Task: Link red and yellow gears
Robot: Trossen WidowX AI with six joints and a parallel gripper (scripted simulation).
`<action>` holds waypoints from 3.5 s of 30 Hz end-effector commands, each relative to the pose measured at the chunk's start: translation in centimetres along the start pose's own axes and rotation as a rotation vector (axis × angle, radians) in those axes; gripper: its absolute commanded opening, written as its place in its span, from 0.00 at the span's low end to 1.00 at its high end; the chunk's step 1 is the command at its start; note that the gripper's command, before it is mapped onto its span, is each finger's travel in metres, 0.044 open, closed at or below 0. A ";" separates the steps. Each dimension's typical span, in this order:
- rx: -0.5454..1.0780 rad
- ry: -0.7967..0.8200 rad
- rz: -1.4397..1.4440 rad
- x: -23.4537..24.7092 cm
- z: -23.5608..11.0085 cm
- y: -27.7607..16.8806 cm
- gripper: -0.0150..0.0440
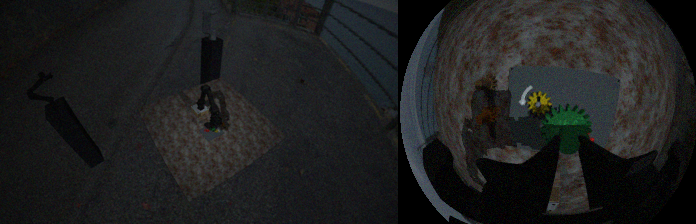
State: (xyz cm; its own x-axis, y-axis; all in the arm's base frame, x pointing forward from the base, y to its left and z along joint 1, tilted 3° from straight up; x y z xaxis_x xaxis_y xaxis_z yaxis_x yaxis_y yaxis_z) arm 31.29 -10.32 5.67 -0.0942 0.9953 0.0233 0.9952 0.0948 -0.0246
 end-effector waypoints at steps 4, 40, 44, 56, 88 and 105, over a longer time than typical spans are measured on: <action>0.002 -0.005 -0.003 -0.1 -0.1 0.0 0.25; 0.002 -0.005 -0.054 -0.1 3.3 0.1 0.25; 0.002 -0.005 0.014 -0.1 3.9 0.0 0.25; 0.001 -0.005 0.123 -0.2 3.7 0.0 0.25; 0.002 -0.005 -0.081 -0.1 4.5 0.1 0.25; 0.001 -0.005 0.145 -0.3 4.6 0.1 0.25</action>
State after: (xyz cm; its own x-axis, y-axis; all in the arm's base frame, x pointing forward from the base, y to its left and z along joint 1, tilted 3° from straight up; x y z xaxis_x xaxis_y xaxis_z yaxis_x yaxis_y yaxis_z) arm 31.21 -10.44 1.14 0.0406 0.9990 0.0165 0.9988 -0.0401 -0.0273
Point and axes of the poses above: the point midway between the two fingers, 35 mm back from their tips, its own z axis out along the fingers, its own x axis across the jaws, y = z × x, the point moved 1 cm from there along -z, back along the fingers, and after that the axes turned 10 degrees about -z, right-handed, at the moved point
